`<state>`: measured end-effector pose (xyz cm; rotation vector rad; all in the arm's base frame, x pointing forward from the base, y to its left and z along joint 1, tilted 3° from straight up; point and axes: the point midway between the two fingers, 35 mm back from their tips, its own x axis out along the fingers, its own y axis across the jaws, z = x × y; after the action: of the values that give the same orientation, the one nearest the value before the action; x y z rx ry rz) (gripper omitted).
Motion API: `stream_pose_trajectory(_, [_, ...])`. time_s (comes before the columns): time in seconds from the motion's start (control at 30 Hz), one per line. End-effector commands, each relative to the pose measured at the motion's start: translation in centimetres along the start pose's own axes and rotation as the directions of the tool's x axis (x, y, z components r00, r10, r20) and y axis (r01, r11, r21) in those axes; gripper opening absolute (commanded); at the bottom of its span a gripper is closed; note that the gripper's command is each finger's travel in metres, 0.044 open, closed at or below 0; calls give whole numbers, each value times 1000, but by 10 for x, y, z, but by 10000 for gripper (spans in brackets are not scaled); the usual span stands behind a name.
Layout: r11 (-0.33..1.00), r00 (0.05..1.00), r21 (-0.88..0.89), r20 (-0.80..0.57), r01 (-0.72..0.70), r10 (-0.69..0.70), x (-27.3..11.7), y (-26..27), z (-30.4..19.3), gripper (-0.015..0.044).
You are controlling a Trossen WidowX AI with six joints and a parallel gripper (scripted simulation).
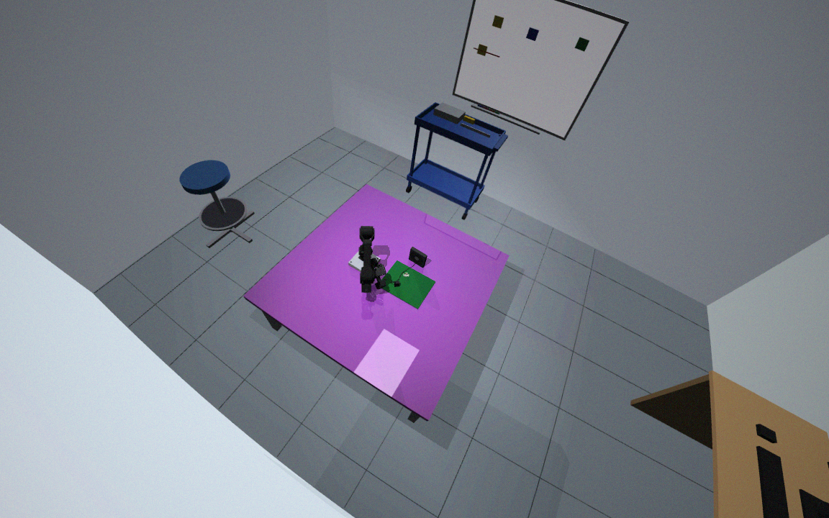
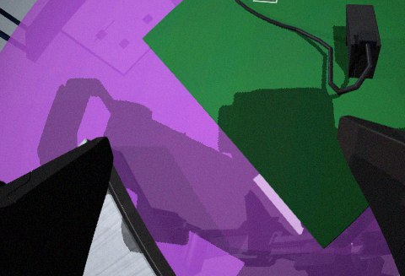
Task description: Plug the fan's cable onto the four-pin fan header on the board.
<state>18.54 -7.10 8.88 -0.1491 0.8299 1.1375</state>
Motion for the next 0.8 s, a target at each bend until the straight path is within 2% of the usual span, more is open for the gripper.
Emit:
stream_pose_trajectory(0.0, [1000,995,23,-103,3,0,-2,-1,2,440])
stream_pose_trajectory(0.37, [994,938,85,-343,73,-40,-9,-3,8,440])
stream_pose_trajectory(0.77, [960,821,101,-547,260,-164,-23,-9,22,440])
